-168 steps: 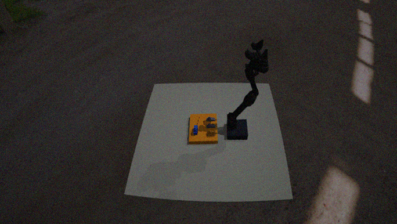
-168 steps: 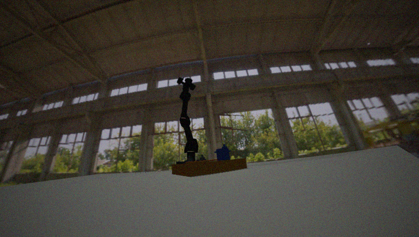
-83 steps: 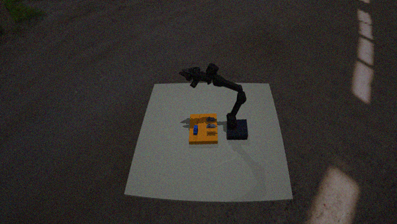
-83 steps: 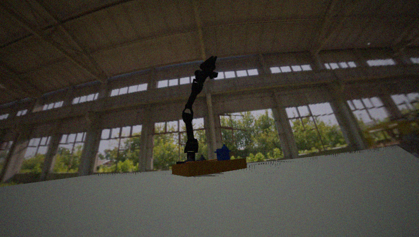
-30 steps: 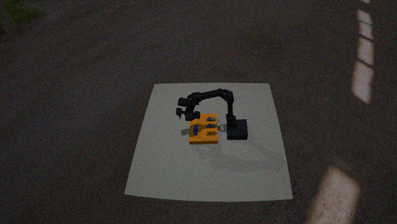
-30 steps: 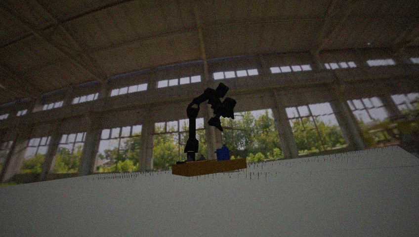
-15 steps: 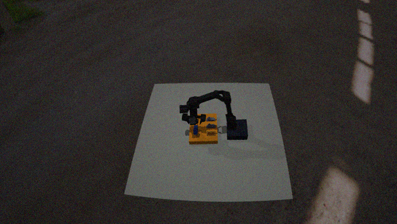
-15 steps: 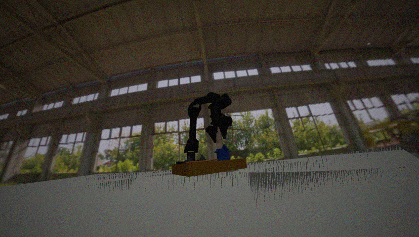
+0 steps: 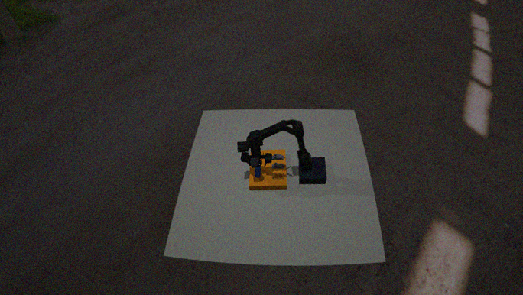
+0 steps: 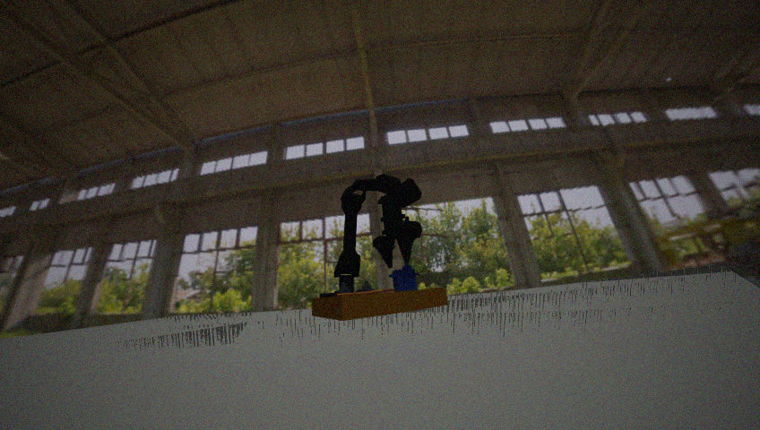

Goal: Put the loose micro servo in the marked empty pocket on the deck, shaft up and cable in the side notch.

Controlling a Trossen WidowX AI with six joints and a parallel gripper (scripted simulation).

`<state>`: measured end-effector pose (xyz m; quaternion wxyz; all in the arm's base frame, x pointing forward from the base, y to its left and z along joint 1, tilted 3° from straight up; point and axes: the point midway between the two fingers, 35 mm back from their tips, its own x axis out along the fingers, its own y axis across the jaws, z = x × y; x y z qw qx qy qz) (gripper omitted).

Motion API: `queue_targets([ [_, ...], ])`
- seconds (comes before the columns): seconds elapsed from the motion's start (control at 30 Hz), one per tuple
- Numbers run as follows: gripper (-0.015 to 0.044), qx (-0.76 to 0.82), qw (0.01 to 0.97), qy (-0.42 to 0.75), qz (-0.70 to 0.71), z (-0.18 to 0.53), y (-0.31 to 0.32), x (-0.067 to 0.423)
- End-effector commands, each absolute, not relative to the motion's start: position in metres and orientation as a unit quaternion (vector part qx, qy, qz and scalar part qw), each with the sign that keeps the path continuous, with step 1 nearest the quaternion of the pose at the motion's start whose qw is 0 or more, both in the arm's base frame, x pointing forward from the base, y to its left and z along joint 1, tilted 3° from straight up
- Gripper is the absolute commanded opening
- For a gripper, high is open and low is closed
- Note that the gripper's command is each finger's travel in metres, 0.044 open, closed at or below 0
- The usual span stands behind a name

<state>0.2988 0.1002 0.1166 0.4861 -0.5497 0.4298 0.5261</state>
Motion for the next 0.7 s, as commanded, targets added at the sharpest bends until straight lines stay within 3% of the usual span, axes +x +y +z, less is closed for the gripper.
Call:
queue_targets([
  [0.0,0.044,-0.55,0.486,0.432,0.524,0.111,0.1,0.299],
  [0.43,0.044,-0.55,0.486,0.432,0.524,0.094,0.1,0.301],
  [0.67,0.0256,-0.55,0.486,0.432,0.524,0.094,0.1,0.301],
])
